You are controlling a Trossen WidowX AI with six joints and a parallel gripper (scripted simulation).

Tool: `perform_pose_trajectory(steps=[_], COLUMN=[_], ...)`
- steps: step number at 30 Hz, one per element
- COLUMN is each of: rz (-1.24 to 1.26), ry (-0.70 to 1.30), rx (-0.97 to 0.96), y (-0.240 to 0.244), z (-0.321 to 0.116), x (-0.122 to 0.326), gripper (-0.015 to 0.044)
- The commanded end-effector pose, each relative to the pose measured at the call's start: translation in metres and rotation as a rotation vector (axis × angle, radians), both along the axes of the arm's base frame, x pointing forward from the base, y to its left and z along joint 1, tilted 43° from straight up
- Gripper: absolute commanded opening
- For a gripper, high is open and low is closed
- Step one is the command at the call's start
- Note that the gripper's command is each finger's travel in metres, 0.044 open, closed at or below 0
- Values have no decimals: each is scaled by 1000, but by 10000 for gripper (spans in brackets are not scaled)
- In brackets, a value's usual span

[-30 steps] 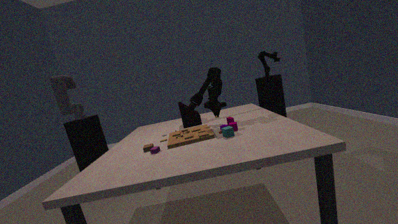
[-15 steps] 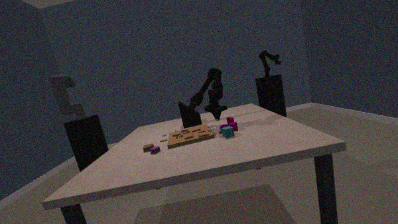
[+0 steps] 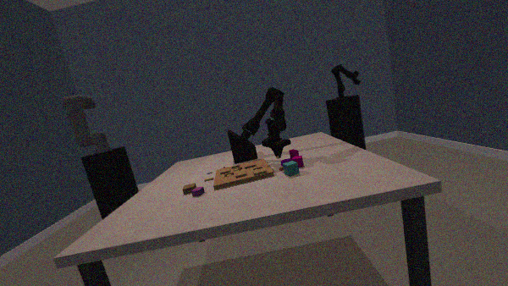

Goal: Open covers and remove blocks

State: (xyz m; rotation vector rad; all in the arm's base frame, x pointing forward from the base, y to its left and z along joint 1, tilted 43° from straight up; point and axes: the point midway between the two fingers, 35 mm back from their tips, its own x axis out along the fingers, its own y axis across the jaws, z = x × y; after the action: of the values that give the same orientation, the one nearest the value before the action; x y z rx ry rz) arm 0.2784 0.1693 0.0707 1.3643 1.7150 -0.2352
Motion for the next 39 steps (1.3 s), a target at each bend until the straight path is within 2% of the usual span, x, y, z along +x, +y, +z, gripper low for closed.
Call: perform_pose_trajectory(steps=[1, 18, 32, 39], rz=[-5, -6, 0, -2], ry=[1, 2, 1, 1], rx=[-3, 4, 6, 2], y=[3, 22, 19, 4], z=[-5, -23, -19, -4], x=[0, -4, -4, -2], gripper=[80, 80, 440, 440])
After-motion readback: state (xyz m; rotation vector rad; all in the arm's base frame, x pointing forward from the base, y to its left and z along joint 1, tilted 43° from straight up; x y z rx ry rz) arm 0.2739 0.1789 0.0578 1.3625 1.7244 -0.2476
